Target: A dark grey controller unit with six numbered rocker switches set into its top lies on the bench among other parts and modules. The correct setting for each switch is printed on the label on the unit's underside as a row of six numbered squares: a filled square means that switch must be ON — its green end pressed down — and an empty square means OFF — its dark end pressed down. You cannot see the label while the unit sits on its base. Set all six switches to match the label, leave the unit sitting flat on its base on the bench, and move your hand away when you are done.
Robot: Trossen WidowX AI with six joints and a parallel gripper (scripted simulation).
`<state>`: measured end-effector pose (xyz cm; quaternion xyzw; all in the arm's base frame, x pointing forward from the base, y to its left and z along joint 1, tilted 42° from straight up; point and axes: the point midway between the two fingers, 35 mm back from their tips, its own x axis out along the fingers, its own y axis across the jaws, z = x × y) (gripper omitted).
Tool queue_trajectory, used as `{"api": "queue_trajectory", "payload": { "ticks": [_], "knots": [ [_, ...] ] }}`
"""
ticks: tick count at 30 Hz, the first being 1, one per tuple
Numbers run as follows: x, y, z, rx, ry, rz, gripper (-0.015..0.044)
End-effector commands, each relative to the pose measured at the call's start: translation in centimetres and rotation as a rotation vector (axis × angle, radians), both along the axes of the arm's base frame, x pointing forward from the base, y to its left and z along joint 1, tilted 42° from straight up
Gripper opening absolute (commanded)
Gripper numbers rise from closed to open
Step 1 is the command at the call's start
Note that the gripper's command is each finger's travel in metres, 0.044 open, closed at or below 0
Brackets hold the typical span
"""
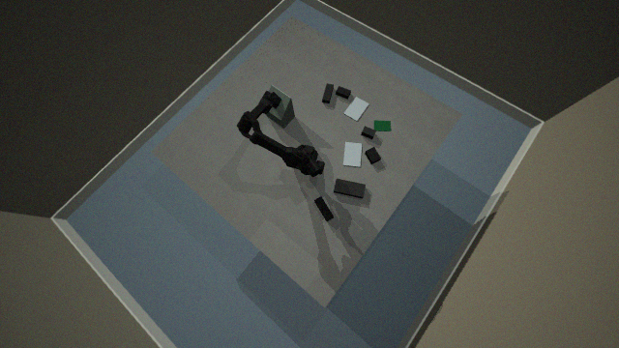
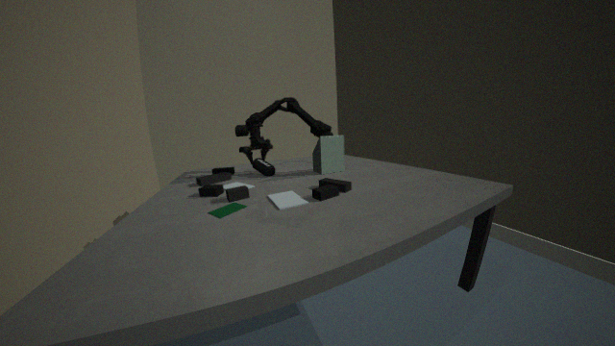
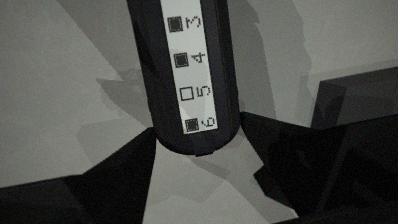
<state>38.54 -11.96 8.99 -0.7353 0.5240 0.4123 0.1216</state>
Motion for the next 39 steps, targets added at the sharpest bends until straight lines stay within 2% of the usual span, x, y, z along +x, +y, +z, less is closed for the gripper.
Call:
{"api": "queue_trajectory", "payload": {
  "ticks": [1,39],
  "knots": [
    [-0.1,0.6,0.2,0.002,-0.001,0.004,0.0336],
    [-1.3,3.4,0.7,0.004,0.000,0.004,0.0336]
  ]
}}
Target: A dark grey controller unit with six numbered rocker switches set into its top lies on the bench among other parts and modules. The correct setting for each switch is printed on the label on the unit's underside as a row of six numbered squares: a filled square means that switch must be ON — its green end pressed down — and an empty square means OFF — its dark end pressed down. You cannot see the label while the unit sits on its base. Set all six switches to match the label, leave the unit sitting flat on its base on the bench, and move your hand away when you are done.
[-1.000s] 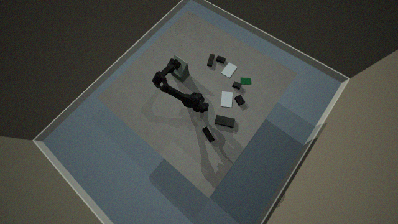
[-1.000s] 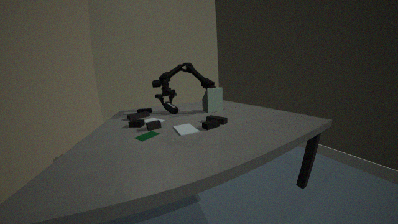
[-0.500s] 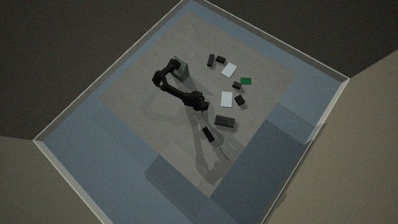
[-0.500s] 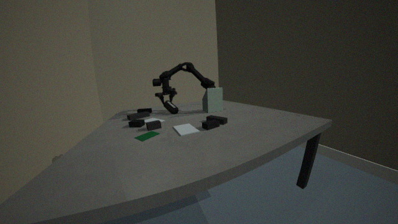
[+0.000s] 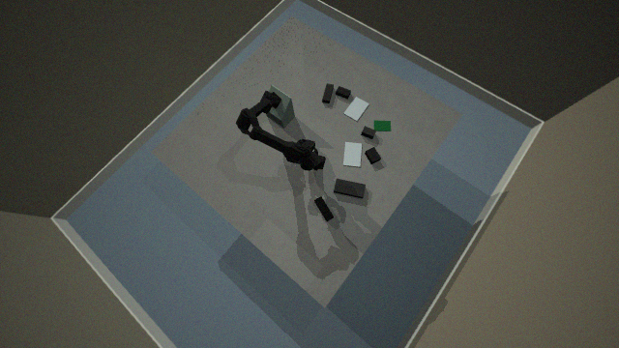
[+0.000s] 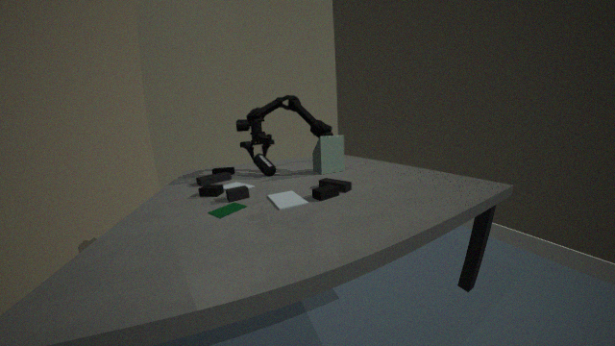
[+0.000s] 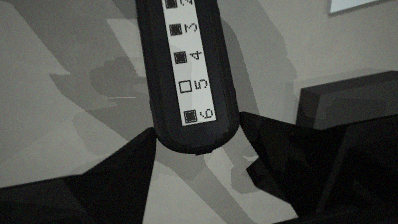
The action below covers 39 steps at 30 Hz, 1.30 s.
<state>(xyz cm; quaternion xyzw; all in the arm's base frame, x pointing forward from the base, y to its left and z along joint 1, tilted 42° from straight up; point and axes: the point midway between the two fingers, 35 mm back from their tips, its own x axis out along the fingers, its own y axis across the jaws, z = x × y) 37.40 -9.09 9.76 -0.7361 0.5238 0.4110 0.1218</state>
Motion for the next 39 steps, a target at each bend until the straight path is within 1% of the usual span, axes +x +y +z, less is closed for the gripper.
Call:
{"api": "queue_trajectory", "payload": {
  "ticks": [1,39],
  "knots": [
    [-0.2,0.6,0.0,0.005,0.003,0.003,0.0336],
    [-1.6,3.3,-0.2,0.006,0.004,0.003,0.0336]
  ]
}}
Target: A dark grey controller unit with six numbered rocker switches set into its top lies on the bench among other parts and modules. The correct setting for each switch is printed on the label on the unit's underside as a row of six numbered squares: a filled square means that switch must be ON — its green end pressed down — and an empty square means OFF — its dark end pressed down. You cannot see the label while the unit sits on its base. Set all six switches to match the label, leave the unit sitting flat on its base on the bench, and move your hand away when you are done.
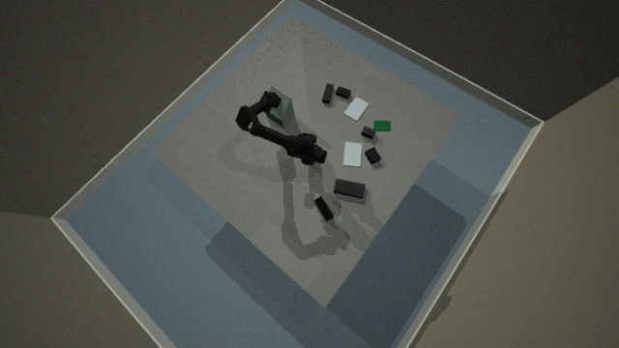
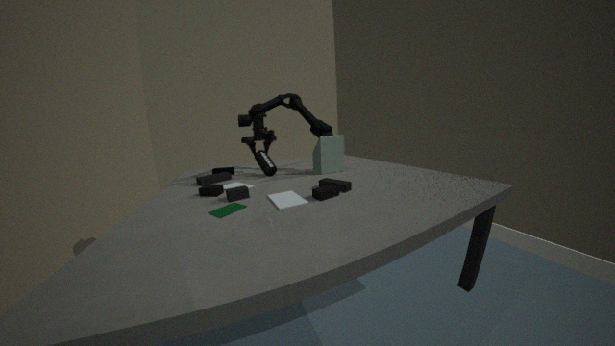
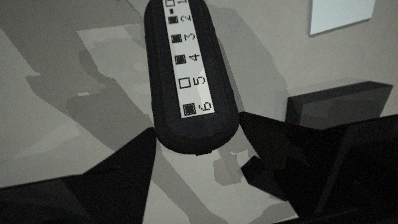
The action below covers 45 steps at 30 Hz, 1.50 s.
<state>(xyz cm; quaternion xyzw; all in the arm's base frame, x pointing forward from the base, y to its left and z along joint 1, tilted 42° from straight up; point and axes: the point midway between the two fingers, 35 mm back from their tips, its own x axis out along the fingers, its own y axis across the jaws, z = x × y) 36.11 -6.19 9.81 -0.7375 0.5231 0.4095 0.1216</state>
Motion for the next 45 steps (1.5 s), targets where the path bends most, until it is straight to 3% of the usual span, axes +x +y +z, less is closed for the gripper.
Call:
{"api": "queue_trajectory", "payload": {
  "ticks": [1,45],
  "knots": [
    [-0.4,0.5,-0.3,0.008,0.007,0.001,0.0336],
    [-2.1,3.5,-1.4,0.010,0.008,0.001,0.0338]
  ]
}}
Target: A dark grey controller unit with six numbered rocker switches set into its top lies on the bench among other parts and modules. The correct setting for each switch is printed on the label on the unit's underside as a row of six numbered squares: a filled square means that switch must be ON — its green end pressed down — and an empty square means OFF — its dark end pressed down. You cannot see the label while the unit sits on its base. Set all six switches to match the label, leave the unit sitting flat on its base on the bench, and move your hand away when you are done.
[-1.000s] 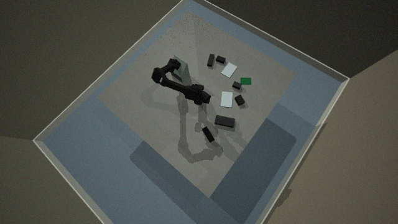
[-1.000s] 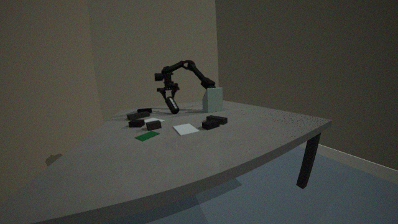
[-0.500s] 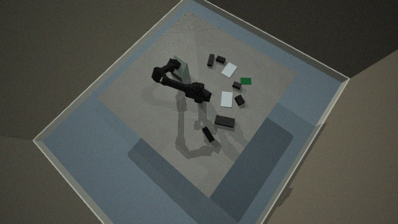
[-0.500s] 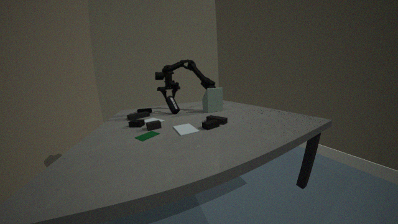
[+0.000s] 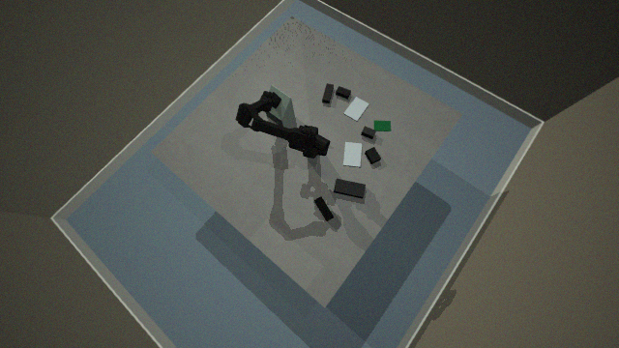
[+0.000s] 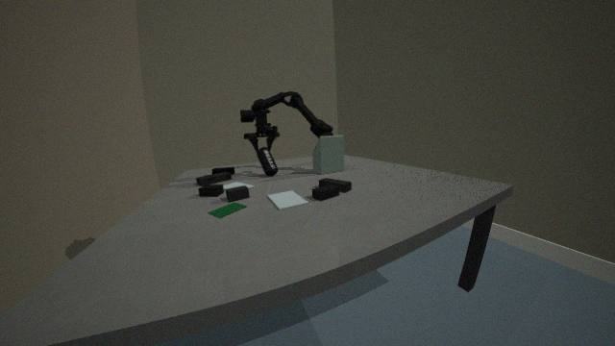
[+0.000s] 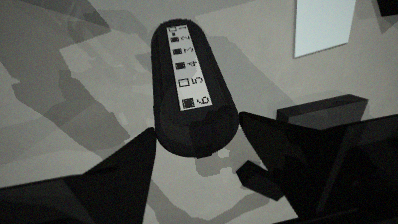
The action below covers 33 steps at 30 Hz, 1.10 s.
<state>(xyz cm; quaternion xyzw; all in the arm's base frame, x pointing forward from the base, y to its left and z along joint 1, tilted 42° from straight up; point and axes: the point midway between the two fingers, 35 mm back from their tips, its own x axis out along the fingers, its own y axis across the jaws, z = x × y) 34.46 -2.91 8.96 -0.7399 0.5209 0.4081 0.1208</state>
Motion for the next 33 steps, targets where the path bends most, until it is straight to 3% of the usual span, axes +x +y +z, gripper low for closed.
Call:
{"api": "queue_trajectory", "payload": {
  "ticks": [1,33],
  "knots": [
    [-0.5,0.3,-0.6,0.011,0.012,-0.005,0.0338],
    [-1.5,2.4,-1.4,0.012,0.013,-0.005,0.0338]
  ]
}}
